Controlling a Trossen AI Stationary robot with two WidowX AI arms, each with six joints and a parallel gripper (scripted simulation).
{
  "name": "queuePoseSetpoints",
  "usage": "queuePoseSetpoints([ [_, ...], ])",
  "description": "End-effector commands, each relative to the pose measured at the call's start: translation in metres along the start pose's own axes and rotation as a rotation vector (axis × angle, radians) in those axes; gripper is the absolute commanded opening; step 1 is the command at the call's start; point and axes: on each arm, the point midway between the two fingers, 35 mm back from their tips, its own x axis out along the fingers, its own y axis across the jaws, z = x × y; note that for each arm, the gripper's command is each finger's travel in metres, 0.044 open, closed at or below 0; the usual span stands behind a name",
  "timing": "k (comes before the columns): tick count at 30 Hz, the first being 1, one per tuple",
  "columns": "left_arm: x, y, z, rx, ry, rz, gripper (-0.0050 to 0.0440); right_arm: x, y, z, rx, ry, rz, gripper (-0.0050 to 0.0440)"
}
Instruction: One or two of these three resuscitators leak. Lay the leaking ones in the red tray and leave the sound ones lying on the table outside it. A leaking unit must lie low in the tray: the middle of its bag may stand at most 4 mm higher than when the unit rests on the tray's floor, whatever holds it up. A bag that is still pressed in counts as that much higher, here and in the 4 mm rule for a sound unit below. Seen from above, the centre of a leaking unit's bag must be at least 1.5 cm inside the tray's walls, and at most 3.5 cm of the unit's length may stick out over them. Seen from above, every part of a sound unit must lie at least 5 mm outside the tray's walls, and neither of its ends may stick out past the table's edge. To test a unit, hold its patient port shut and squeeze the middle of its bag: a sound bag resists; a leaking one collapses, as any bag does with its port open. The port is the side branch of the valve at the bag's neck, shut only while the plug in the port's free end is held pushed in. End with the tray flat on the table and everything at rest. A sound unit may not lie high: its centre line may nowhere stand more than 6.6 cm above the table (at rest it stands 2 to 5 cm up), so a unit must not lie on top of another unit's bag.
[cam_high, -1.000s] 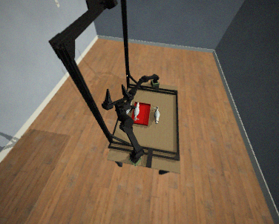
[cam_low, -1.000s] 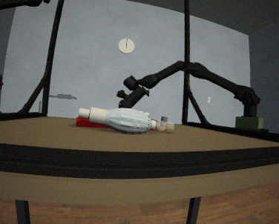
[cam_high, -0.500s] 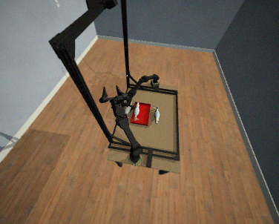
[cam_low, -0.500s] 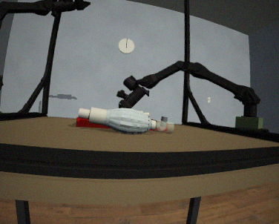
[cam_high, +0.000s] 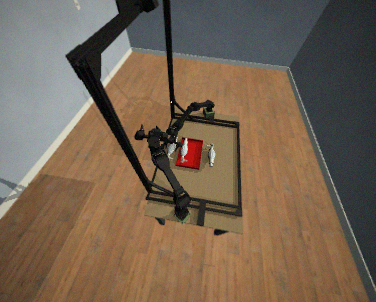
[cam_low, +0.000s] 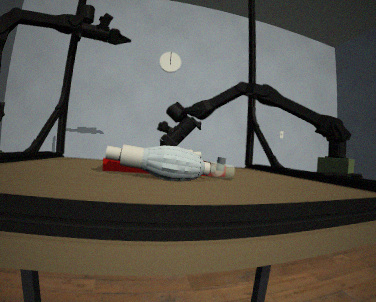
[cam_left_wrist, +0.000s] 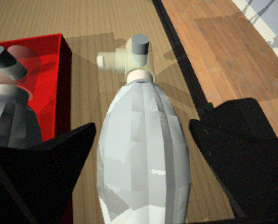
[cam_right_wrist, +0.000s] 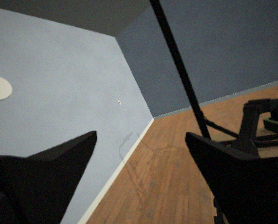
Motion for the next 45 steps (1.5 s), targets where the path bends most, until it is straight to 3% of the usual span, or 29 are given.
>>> queuePoseSetpoints([
  [1,0.000,0.000,0.001,-0.001,-0.003,-0.002,0.0440,0.008,-0.019,-0.037,-0.001,0.105,-0.079,0.0440],
  [9,0.000,0.000,0.001,-0.001,-0.003,-0.002,0.0440,0.004,-0.077,-0.135,-0.021,0.388,-0.326,0.0440],
  [16,0.000,0.000,0.001,0.000,-0.001,-0.002,0.0440,0.003,-0.079,-0.139,-0.023,0.403,-0.335,0.0440],
  [26,0.000,0.000,0.001,0.000,-0.001,-0.002,0.0440,-0.047,-0.154,-0.234,-0.108,0.714,-0.685,0.0440],
  [33,0.000,0.000,0.000,0.000,0.000,-0.001,0.0440,-0.045,-0.152,-0.231,-0.104,0.706,-0.674,0.0440],
  [43,0.000,0.000,0.000,0.000,0.000,-0.001,0.0440,-0.074,-0.179,-0.257,-0.159,0.811,-0.817,0.0440],
  [45,0.000,0.000,0.000,0.000,0.000,-0.001,0.0440,-0.074,-0.179,-0.257,-0.159,0.811,-0.817,0.0440],
])
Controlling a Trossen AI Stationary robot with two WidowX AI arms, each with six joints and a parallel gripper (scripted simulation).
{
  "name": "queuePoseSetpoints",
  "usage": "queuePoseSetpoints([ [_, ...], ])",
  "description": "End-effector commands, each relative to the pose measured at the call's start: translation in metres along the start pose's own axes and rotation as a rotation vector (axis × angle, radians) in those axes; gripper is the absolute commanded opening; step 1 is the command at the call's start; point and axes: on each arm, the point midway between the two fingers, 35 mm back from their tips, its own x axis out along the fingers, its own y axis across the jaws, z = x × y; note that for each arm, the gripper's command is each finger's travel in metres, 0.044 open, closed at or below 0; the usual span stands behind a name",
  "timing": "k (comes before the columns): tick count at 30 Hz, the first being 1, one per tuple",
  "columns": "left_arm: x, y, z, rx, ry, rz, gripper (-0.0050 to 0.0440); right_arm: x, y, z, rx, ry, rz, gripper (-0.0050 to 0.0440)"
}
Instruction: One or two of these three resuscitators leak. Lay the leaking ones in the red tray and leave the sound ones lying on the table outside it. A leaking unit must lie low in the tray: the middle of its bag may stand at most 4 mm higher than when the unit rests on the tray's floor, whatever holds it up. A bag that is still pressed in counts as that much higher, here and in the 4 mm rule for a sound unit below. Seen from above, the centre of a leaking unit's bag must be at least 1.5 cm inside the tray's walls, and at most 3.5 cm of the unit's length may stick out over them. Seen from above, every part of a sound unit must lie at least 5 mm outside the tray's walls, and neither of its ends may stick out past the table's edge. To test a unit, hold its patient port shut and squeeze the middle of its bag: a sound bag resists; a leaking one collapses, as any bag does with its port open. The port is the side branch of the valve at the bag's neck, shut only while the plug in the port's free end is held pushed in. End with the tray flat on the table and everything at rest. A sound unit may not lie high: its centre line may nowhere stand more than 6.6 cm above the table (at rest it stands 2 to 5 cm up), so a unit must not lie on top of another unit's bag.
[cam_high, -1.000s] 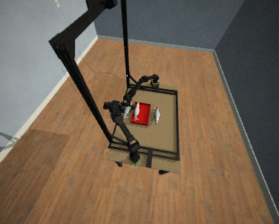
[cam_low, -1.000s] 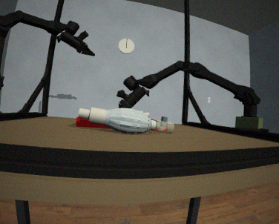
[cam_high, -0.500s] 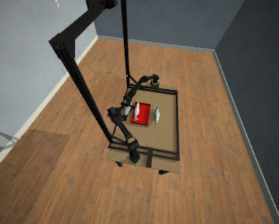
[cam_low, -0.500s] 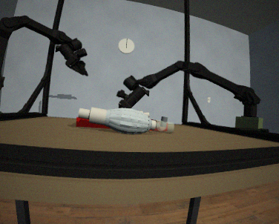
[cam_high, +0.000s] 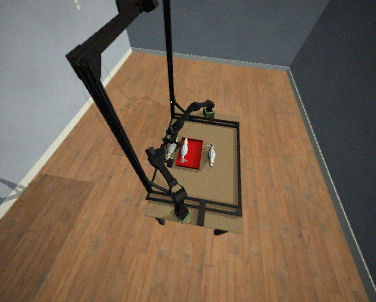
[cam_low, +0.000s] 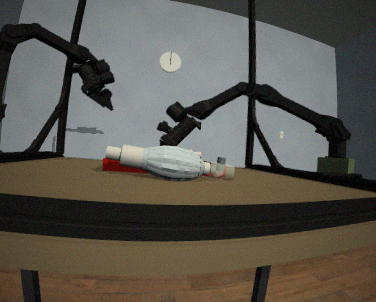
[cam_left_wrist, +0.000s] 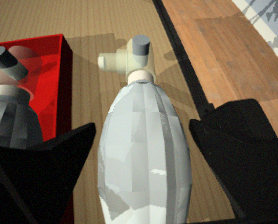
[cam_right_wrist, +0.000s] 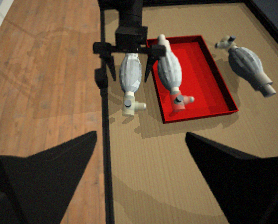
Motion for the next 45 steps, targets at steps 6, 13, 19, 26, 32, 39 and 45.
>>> queuePoseSetpoints([
  [6,-0.001,-0.001,0.001,0.000,-0.003,-0.003,0.0440,0.003,-0.003,-0.005,-0.006,0.012,-0.020,0.0440],
  [13,-0.001,-0.001,0.001,0.000,-0.003,-0.003,0.0440,0.003,-0.003,-0.005,-0.006,0.012,-0.020,0.0440],
  [19,-0.001,-0.001,0.001,0.000,-0.003,-0.003,0.0440,0.003,-0.003,-0.005,-0.006,0.012,-0.020,0.0440],
  [26,-0.001,-0.001,0.000,0.001,-0.001,-0.002,0.0440,0.004,-0.003,-0.006,-0.008,0.014,-0.024,0.0440],
  [32,-0.001,-0.001,0.000,0.001,-0.001,-0.002,0.0440,0.004,-0.003,-0.006,-0.008,0.014,-0.024,0.0440],
  [39,-0.052,-0.003,0.046,0.001,0.000,-0.002,0.0440,0.004,-0.003,-0.006,-0.008,0.016,-0.023,0.0440],
  [45,-0.067,-0.004,0.060,0.001,0.000,-0.002,0.0440,0.004,-0.003,-0.006,-0.008,0.016,-0.023,0.0440],
])
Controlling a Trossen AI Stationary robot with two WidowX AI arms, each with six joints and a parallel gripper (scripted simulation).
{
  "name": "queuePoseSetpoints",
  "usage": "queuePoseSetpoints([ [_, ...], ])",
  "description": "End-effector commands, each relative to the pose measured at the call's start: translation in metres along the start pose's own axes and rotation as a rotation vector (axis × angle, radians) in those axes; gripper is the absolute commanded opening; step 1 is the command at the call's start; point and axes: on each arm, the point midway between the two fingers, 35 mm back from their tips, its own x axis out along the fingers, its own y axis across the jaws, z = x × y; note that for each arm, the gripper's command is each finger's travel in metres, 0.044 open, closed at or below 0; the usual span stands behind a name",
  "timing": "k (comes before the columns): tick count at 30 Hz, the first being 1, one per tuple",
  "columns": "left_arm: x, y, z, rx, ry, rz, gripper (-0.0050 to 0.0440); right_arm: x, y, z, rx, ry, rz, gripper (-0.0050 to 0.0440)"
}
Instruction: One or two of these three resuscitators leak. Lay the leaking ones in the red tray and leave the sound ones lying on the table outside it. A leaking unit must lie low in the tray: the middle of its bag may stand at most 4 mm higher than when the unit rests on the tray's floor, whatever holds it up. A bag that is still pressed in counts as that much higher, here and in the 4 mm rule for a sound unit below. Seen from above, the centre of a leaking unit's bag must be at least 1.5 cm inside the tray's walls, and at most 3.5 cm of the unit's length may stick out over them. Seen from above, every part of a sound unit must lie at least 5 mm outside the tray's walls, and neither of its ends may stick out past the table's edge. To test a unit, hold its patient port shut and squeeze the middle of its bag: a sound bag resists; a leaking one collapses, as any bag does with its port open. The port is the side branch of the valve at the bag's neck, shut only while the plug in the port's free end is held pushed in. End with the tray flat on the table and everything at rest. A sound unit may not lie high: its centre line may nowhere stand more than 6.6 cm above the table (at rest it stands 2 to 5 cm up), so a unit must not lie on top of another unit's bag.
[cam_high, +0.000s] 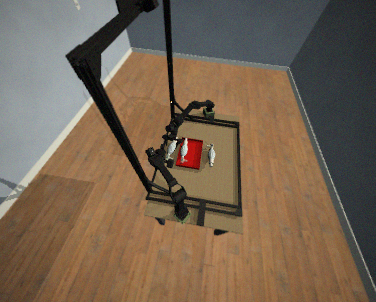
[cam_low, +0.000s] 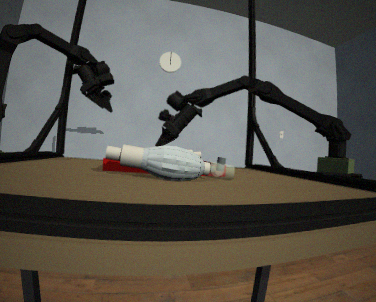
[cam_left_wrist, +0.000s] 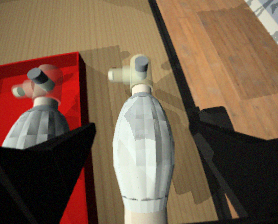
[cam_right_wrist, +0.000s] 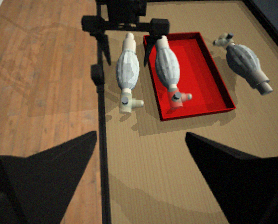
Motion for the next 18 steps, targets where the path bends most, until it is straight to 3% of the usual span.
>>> queuePoseSetpoints([
  [1,-0.0319,-0.0037,0.0339,-0.013,-0.053,-0.019,0.0440,0.0007,0.0001,-0.0007,0.000,0.002,-0.002,0.0440],
  [18,-0.0319,-0.0038,0.0338,0.001,0.001,-0.001,0.0440,0.0010,0.0003,-0.0005,0.001,0.002,-0.002,0.0440],
])
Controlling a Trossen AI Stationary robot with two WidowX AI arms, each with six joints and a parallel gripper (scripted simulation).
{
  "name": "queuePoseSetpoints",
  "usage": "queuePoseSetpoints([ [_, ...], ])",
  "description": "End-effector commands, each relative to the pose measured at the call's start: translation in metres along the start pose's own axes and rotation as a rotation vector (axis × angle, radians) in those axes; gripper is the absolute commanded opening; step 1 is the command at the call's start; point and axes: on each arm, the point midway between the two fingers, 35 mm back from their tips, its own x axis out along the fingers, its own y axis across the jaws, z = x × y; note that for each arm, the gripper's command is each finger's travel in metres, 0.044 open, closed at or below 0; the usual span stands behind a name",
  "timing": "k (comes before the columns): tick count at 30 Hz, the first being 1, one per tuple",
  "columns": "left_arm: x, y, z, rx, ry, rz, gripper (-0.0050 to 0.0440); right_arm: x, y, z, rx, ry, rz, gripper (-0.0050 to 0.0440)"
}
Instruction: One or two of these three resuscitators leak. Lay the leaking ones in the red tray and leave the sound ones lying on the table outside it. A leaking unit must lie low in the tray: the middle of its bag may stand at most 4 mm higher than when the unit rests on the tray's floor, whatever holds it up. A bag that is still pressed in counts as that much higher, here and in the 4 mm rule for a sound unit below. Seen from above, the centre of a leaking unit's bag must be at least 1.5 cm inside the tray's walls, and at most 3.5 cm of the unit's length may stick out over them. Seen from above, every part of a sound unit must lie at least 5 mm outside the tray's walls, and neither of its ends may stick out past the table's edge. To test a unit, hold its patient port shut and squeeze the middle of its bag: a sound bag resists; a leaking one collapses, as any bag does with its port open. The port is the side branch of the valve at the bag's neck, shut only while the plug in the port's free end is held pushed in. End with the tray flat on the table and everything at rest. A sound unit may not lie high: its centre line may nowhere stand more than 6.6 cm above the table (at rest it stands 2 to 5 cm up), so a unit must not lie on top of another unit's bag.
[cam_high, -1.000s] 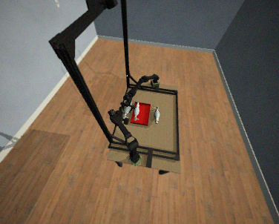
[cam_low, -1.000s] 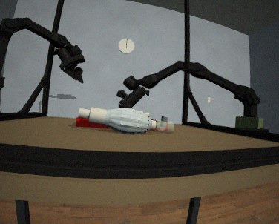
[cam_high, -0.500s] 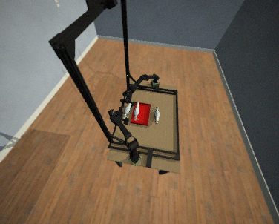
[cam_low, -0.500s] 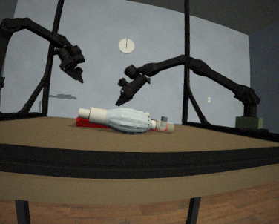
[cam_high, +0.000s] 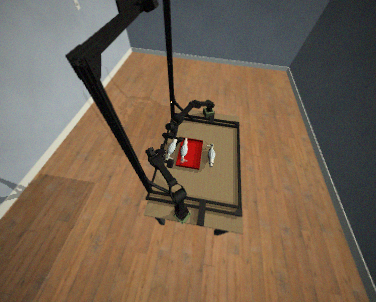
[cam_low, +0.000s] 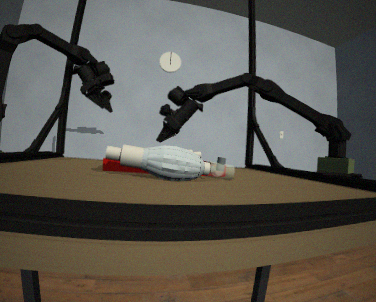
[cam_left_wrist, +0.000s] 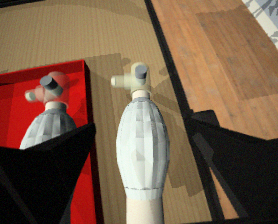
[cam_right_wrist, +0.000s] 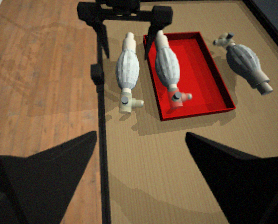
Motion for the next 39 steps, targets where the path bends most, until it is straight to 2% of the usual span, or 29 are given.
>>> queuePoseSetpoints([
  [1,-0.014,-0.004,0.023,0.000,0.001,0.000,0.0440,0.000,0.000,0.000,0.002,0.000,-0.001,0.0440],
  [26,-0.014,-0.004,0.022,0.000,0.001,0.000,0.0440,0.000,0.000,0.000,0.001,0.000,0.000,0.0440],
  [27,-0.016,0.003,0.004,-0.001,-0.004,-0.002,0.0440,0.000,0.000,0.000,0.000,0.001,0.000,0.0440],
  [31,-0.076,0.016,0.012,-0.005,-0.019,-0.007,0.0440,0.000,0.000,0.000,0.000,0.001,0.000,0.0440],
  [39,-0.162,0.042,-0.001,-0.011,-0.043,-0.015,0.0440,0.000,0.000,0.000,0.000,0.001,0.000,0.0440],
])
